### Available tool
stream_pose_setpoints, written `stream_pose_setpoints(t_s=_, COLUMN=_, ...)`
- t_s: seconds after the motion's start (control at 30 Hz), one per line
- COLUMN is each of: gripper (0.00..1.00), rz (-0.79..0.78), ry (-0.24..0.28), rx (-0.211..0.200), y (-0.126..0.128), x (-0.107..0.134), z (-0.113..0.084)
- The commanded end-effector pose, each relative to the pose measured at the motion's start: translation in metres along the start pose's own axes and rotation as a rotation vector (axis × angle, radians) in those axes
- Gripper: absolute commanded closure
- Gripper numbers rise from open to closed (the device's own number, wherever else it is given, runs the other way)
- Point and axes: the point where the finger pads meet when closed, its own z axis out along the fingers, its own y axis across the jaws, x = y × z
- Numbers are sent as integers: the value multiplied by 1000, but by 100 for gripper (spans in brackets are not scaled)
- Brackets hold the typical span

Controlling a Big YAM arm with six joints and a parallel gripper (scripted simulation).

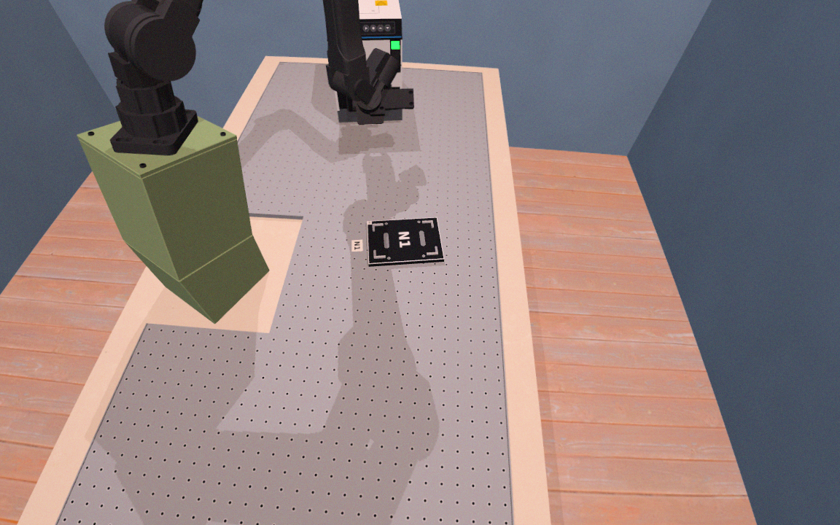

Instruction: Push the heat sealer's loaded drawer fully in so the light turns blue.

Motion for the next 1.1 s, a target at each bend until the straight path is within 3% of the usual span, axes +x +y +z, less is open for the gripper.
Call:
stream_pose_setpoints(t_s=0.0, gripper=100, rz=17, ry=12, rx=19, y=-3, x=6, z=7)
stream_pose_setpoints(t_s=1.07, gripper=100, rz=20, ry=13, rx=21, y=-2, x=6, z=14)
